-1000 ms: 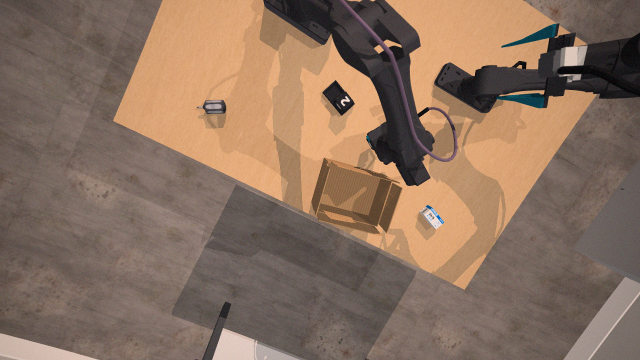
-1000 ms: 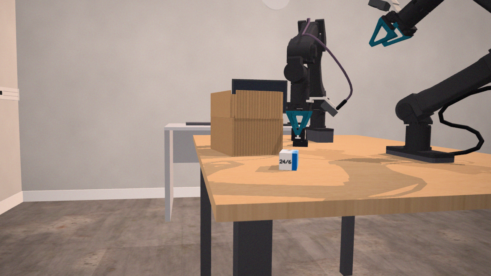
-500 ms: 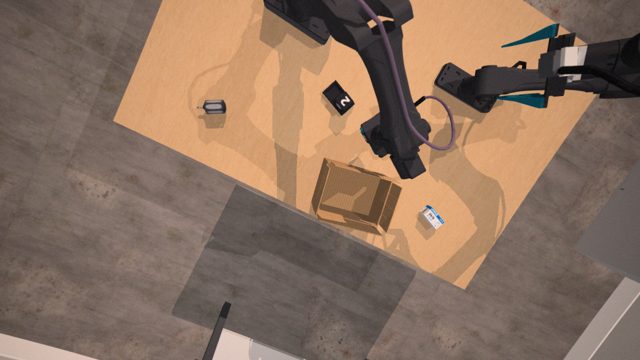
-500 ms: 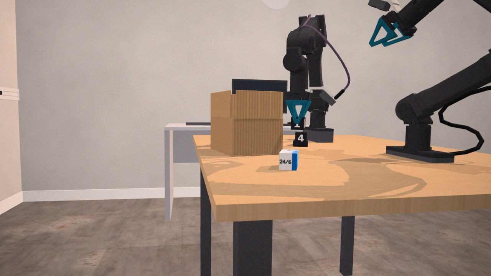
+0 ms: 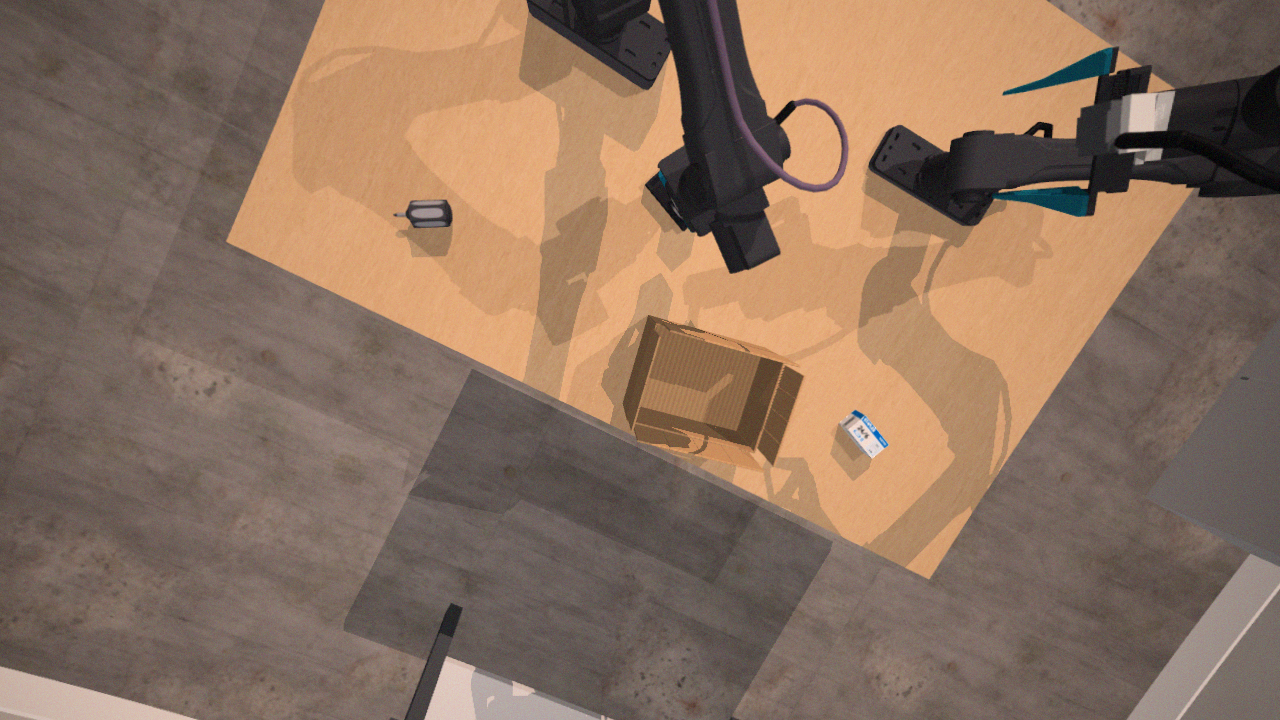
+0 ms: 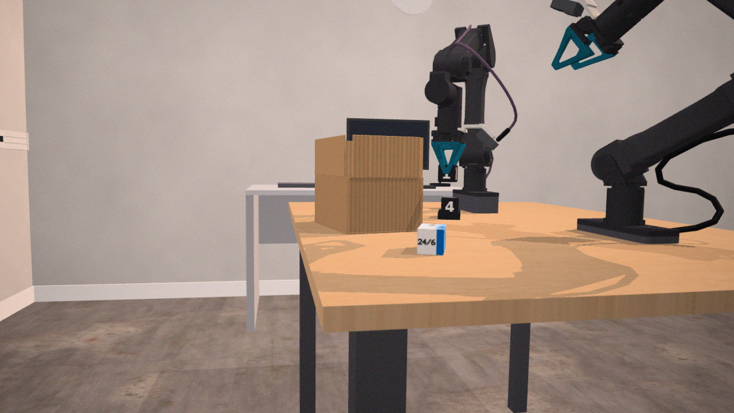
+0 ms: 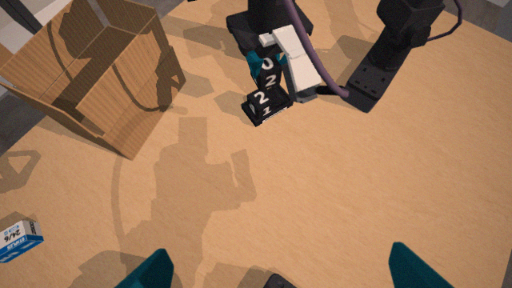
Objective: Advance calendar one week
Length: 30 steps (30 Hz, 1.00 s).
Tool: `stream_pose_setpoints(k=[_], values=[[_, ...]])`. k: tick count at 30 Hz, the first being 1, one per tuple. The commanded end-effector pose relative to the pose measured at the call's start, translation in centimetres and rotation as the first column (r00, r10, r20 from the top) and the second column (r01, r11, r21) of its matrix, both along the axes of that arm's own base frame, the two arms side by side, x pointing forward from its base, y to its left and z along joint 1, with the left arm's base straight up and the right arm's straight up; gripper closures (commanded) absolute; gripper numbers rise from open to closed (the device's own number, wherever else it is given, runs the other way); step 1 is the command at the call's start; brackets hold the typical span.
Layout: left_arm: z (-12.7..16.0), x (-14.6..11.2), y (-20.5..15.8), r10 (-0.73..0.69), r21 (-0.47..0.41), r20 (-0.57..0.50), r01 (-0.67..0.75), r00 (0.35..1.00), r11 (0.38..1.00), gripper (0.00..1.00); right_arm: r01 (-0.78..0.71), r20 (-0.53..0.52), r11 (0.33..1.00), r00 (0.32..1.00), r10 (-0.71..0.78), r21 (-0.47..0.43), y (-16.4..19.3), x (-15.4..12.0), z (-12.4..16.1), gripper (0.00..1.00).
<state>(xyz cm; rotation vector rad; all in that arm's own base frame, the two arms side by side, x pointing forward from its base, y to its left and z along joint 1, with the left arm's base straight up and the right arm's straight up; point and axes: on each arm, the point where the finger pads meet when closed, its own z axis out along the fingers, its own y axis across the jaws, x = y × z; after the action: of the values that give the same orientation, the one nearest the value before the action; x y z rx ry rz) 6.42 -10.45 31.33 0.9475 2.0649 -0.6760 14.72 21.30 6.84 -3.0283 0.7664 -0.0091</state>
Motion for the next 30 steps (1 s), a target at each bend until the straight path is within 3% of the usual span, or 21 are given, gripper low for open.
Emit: stream_pose_setpoints(k=[1, 12, 15, 22, 27, 30], values=[[0.3, 0.0, 0.1, -0.001, 0.004, -0.003, 0.001, 1.0, 1.0, 0.0, -0.01, -0.003, 1.0, 1.0, 0.01, 0.014, -2.0, -1.0, 0.1, 0.65], [0.3, 0.0, 0.1, -0.001, 0.004, -0.003, 0.001, 1.0, 1.0, 0.0, 0.037, -0.001, 0.999, 0.999, -0.037, 0.016, -3.6, -1.9, -0.4, 0.65], [0.3, 0.0, 0.1, -0.001, 0.004, -0.003, 0.001, 1.0, 1.0, 0.0, 0.163, -0.001, 0.987, 0.987, -0.163, 0.006, -3.8, -1.9, -0.4, 0.65], [0.3, 0.0, 0.1, -0.001, 0.004, -0.003, 0.001, 1.0, 1.0, 0.0, 0.483, 0.003, 0.876, 0.876, -0.483, -0.003, -3.7, -1.9, -0.3, 0.65], [0.3, 0.0, 0.1, -0.001, 0.004, -0.003, 0.001, 1.0, 1.0, 0.0, 0.647, 0.003, 0.762, 0.762, -0.647, -0.007, -3.8, -1.9, -0.3, 0.65], [0.3, 0.0, 0.1, -0.001, 0.004, -0.003, 0.001, 1.0, 1.0, 0.0, 0.68, 0.003, 0.733, 0.733, -0.68, -0.007, -3.8, -1.9, -0.3, 0.65]])
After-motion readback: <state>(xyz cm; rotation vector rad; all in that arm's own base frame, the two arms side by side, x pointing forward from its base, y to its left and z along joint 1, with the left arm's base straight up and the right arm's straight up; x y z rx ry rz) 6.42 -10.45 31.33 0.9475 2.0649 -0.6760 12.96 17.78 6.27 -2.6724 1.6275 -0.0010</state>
